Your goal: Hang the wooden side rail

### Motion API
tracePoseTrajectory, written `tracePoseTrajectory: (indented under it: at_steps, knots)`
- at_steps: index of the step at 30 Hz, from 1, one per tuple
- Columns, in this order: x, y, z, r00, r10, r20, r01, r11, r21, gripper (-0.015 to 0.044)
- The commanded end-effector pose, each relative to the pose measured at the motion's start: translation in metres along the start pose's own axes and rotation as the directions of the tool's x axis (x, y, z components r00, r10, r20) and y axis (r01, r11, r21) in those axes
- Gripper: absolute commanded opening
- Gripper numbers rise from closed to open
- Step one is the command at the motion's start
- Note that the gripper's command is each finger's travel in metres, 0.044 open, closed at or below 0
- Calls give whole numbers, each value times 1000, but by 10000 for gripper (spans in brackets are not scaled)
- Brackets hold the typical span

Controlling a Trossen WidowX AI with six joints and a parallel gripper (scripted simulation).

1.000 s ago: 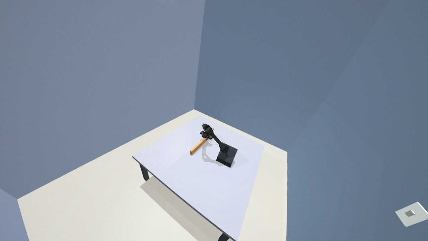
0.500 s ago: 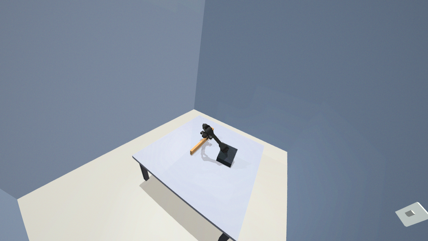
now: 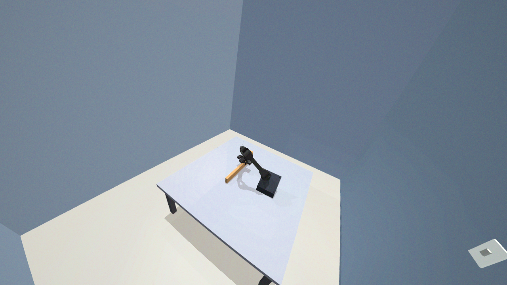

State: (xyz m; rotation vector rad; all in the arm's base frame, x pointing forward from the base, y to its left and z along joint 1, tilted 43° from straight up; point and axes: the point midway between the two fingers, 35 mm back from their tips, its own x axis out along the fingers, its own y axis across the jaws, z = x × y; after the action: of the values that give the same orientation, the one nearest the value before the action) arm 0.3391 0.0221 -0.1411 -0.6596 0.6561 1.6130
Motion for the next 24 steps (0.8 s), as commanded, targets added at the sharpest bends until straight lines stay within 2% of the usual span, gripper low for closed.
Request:
tracePoseTrajectory:
  at_steps: [1,24]
  knots:
    - [-1,-1,-3,1000,-8,-5,8,1000,0,0]
    - [2,-1,-3,1000,-8,-5,8,1000,0,0]
